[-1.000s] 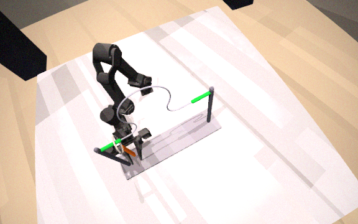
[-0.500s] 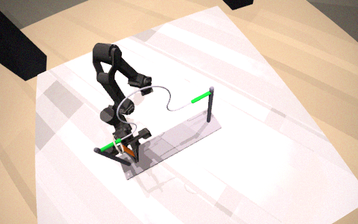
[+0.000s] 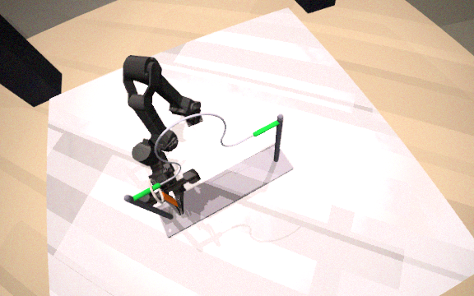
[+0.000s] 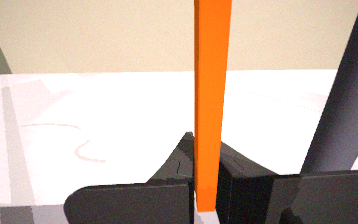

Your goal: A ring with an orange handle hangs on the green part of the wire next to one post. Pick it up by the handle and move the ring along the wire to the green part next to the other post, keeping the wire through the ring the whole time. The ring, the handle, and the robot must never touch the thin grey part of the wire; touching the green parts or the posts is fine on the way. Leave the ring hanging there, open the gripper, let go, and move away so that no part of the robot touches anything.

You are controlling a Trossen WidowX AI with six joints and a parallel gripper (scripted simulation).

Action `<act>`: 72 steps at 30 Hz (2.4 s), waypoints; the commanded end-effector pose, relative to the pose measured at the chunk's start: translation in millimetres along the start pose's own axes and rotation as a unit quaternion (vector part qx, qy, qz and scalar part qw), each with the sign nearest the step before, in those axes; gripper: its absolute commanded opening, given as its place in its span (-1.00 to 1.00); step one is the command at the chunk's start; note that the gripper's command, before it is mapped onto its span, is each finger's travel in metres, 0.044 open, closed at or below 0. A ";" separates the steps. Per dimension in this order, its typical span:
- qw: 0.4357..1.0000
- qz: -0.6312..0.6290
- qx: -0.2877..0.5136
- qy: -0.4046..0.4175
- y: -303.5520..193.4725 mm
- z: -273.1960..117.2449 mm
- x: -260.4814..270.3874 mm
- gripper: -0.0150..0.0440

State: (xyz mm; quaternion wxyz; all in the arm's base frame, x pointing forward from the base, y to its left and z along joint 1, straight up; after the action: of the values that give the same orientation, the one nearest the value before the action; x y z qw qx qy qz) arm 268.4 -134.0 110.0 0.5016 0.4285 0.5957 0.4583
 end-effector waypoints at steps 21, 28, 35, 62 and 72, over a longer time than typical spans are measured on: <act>1.000 -0.001 -0.005 0.002 19.8 -1.5 -3.9 -1.00; 1.000 -0.001 -0.005 0.002 19.8 -1.5 -3.9 -1.00; 1.000 -0.001 -0.005 0.002 19.8 -1.5 -3.9 -1.00; 1.000 0.001 -0.006 0.005 23.3 -1.2 14.1 -1.00; 1.000 0.008 -0.006 0.007 25.5 -1.0 25.5 -1.00</act>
State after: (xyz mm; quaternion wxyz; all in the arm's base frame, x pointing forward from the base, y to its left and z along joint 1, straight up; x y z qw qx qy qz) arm 266.9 -109.3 128.0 0.4968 0.4259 0.5957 0.4657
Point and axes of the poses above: the point midway between the two fingers, 35 mm back from their tips, its own z axis out along the fingers, its own x axis across the jaws, y = z × x, the point moved 7 cm from there along -z, back along the fingers, and after that the axes turned 11 degrees about -z, right-handed, at the moved point
